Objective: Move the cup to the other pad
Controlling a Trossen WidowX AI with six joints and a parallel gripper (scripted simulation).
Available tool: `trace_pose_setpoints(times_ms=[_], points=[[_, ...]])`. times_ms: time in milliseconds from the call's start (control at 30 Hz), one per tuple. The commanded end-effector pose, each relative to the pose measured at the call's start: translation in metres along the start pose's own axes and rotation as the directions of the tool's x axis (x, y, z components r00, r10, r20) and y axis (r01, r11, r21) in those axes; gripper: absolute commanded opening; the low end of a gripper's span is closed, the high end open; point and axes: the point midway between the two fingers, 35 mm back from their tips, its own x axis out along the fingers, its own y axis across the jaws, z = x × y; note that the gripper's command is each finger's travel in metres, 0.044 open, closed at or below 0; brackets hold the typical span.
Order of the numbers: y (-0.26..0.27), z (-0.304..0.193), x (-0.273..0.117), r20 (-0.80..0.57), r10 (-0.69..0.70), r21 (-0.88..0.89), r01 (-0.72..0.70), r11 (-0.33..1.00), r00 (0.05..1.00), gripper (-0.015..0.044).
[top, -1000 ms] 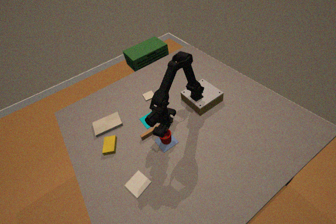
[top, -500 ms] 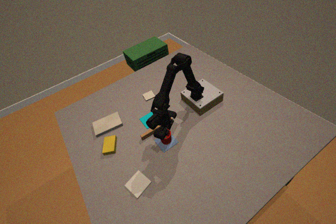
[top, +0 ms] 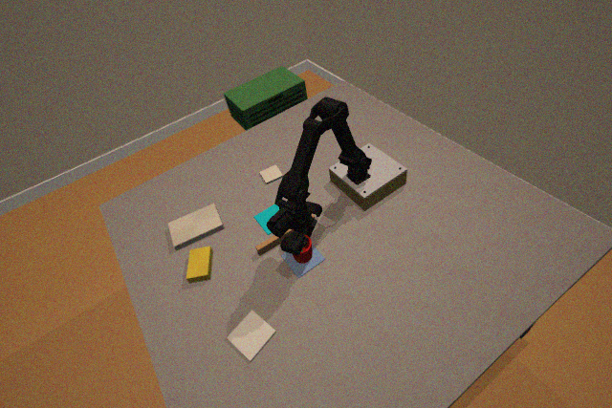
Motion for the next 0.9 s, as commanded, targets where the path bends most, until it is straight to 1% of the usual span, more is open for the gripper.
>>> trace_pose_setpoints(times_ms=[0,33,133,467,667,867], points=[[0.000,0.000,0.002,0.002,-0.005,0.004,0.005,1.000,1.000,0.0148],[0.000,0.000,0.002,0.002,-0.005,0.004,0.005,1.000,1.000,0.0148],[0.000,0.000,0.000,0.000,0.000,-0.001,0.000,1.000,1.000,0.0069],[0.000,0.000,0.000,0.000,0.000,-0.001,0.000,1.000,1.000,0.0002],[0.000,0.000,-0.004,0.000,-0.001,-0.001,0.001,1.000,1.000,0.0000],[0.002,0.000,-0.026,0.001,-0.002,0.001,0.002,1.000,1.000,0.0000]])
